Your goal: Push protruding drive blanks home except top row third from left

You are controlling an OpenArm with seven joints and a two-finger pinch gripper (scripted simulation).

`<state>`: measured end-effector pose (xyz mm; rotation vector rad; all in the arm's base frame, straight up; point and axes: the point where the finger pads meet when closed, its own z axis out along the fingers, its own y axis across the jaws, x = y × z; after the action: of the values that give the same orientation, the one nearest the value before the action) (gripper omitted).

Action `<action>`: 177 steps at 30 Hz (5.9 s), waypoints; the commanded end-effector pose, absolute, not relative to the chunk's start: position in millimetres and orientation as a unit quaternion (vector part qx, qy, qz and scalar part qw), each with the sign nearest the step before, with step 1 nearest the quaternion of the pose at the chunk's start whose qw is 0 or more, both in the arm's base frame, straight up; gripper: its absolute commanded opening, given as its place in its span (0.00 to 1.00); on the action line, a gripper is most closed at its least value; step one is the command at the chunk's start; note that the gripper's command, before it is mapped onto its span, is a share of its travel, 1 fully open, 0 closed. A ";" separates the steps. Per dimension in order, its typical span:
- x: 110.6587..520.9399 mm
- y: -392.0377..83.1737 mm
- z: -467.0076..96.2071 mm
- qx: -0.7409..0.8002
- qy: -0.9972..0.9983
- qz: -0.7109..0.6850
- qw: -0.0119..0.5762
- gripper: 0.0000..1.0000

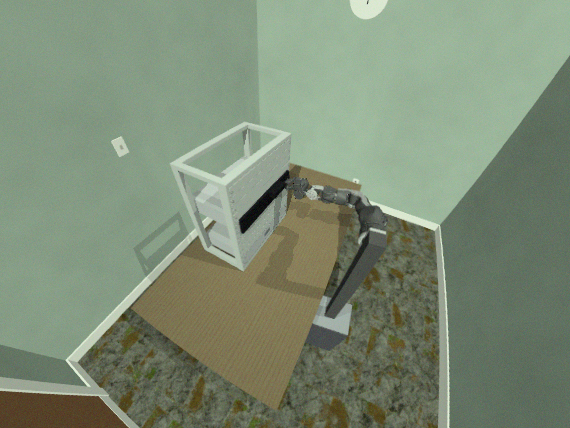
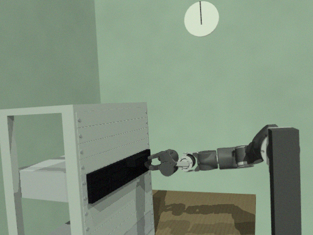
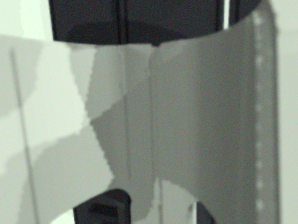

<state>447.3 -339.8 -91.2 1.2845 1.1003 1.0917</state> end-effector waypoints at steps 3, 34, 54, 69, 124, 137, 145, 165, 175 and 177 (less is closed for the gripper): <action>449.5 -337.6 -88.1 0.537 0.461 0.462 0.534 0.00; 454.7 -336.1 -86.9 0.537 0.461 0.462 0.534 0.00; 451.2 -334.1 -86.0 0.536 0.462 0.463 0.534 0.00; 424.2 -329.9 -85.7 0.536 0.462 0.463 0.534 0.00; 348.7 -319.1 -85.3 0.537 0.460 0.462 0.536 0.00; 347.5 -319.5 -85.1 0.537 0.460 0.461 0.537 0.00; 347.5 -319.5 -85.1 0.537 0.460 0.461 0.537 0.00; 347.5 -319.5 -85.1 0.537 0.460 0.461 0.537 0.00; 347.5 -319.5 -85.1 0.537 0.460 0.461 0.537 0.00; 347.5 -319.5 -85.1 0.537 0.460 0.461 0.537 0.00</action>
<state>348.0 -318.4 -87.4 1.2856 1.0994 1.1016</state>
